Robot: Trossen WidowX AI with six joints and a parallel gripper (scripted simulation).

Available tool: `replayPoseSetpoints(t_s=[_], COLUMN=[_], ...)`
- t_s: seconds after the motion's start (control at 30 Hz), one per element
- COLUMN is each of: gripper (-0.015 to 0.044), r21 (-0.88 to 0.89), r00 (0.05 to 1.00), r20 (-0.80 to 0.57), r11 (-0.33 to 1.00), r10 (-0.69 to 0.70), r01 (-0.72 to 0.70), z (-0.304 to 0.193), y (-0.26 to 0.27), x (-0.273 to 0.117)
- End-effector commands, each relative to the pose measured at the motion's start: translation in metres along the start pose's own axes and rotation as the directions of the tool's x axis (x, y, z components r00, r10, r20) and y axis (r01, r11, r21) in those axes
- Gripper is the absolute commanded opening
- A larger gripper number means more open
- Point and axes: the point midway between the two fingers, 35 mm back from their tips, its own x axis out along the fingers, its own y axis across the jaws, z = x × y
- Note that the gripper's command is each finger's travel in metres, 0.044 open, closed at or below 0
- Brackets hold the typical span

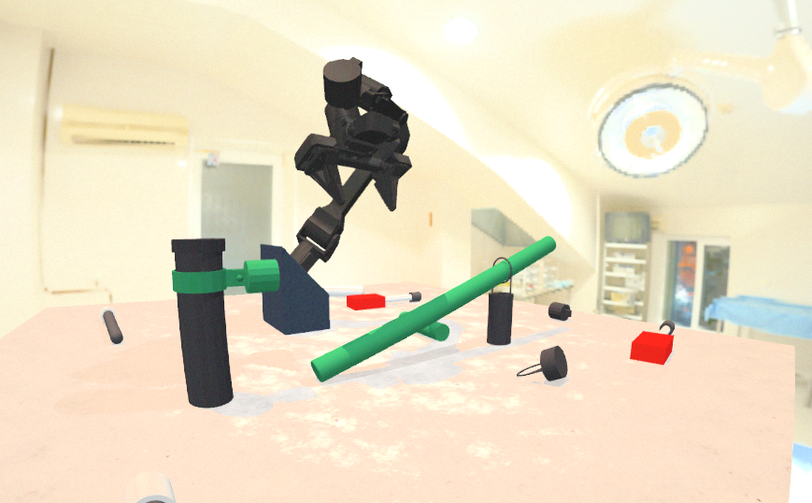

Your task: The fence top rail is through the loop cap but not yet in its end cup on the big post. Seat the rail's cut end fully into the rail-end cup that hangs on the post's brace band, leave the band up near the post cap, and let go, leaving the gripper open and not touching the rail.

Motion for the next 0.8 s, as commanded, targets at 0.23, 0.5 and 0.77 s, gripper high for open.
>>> replayPoseSetpoints(t_s=[0.23, 0.5, 0.77], gripper=[0.044, 0.044, 0.044], r21=[0.071, -0.517, -0.856], r00=[1.0, 0.974, 0.883], r20=[-0.005, -0.223, -0.464], r11=[0.997, 0.842, 0.222], r10=[0.008, 0.043, 0.065], r01=[-0.008, -0.156, -0.466], z=[0.005, -0.006, -0.026], y=[0.012, 0.022, 0.036], x=[-0.005, 0.042, 0.092])
